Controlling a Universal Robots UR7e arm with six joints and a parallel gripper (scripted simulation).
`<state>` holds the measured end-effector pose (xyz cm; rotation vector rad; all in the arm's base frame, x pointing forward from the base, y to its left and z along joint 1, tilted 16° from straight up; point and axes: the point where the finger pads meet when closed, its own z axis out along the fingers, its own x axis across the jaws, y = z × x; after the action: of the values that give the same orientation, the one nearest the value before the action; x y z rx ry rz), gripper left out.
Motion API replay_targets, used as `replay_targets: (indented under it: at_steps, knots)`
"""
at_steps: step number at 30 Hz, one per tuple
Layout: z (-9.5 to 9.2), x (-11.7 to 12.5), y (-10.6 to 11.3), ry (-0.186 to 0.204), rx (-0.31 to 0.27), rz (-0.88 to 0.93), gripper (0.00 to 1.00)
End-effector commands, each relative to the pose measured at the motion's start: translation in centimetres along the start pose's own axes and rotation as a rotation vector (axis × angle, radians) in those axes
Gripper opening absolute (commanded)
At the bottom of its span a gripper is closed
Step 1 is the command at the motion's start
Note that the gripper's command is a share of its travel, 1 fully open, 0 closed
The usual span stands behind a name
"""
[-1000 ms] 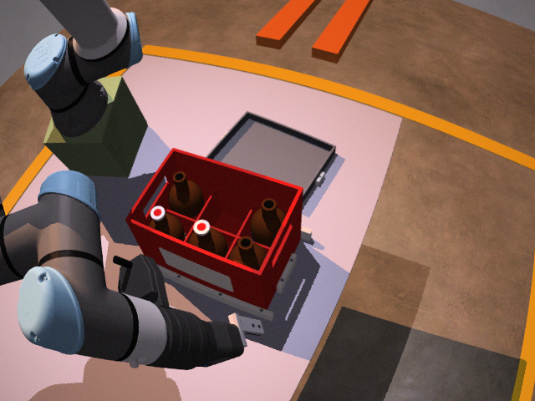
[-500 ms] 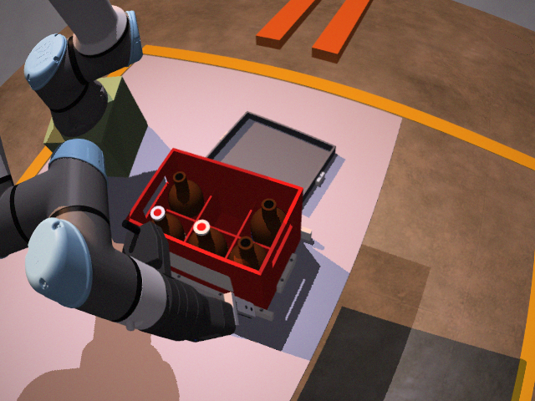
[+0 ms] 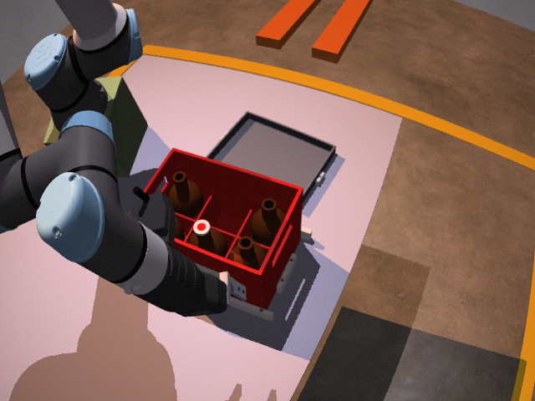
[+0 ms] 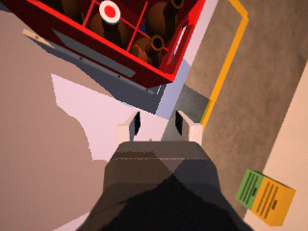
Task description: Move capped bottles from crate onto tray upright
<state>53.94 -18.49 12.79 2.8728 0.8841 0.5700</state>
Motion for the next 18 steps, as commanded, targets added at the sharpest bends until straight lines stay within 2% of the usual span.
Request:
replay_targets:
  at_steps: [1, 4, 7, 18]
  knots:
    - [0.0, -0.5, -1.5, -0.039, -0.021, 0.047, 1.0]
    - [0.0, -0.9, -2.5, -0.062, -0.032, 0.075, 1.0]
    - [0.0, -0.7, -2.1, -0.051, -0.026, 0.063, 1.0]
    - [-0.1, -1.9, -5.5, -0.137, -0.066, 0.167, 1.0]
